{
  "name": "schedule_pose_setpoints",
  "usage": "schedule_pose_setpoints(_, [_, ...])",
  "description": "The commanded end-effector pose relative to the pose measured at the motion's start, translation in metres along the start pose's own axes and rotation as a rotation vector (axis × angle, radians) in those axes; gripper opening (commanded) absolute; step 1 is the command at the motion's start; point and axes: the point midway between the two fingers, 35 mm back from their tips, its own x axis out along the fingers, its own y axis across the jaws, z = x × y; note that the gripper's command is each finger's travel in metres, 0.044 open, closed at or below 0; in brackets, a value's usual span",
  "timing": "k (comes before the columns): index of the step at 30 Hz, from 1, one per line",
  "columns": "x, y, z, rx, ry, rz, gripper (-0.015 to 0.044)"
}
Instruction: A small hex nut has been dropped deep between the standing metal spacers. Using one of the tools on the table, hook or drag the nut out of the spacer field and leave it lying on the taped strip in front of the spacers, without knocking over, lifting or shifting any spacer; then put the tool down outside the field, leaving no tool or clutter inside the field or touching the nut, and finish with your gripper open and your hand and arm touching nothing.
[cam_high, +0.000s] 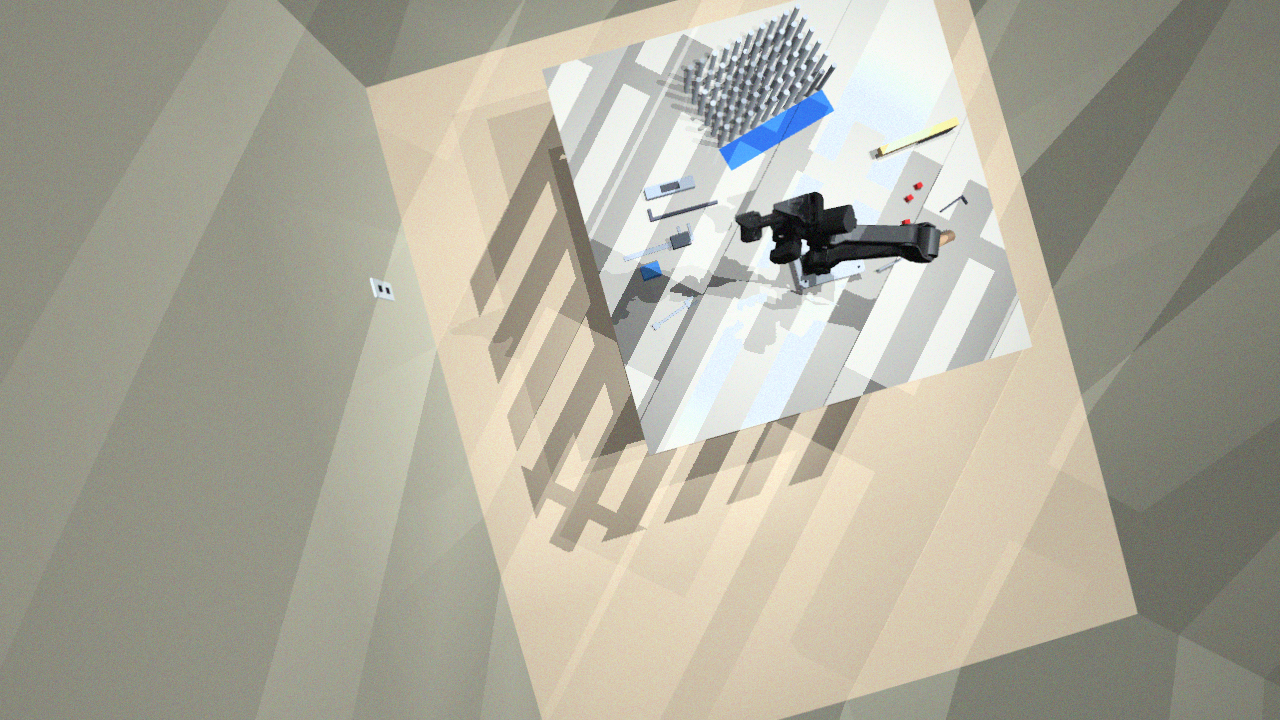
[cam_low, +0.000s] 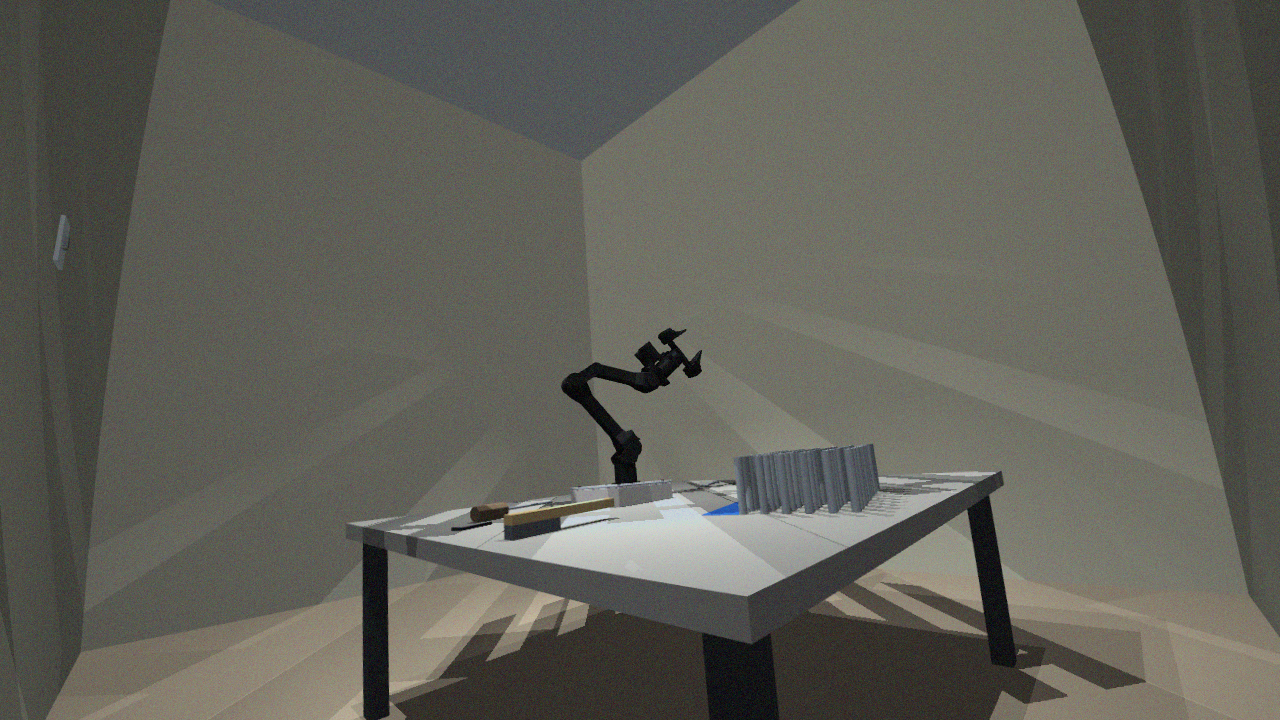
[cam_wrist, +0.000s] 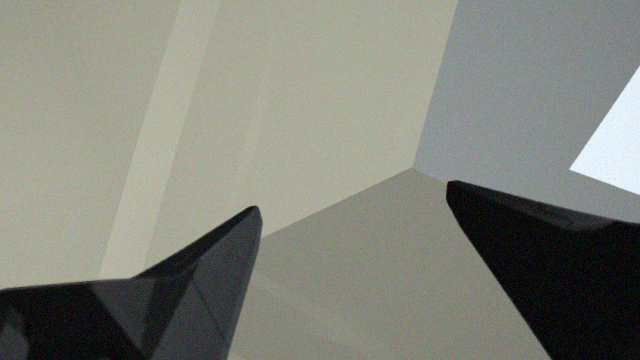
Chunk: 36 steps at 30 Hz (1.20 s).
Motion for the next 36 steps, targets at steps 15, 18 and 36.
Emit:
schedule_pose_setpoints(15, [-0.083,0.118,-0.242,0.480,0.708,0.235,0.0440])
schedule_pose_setpoints(18, [-0.115,0.118,-0.279,0.554,0.847,0.190,0.0440])
schedule_pose_setpoints(36, [-0.391,0.106,-0.400,1.130,1.595,-0.445,0.0440])
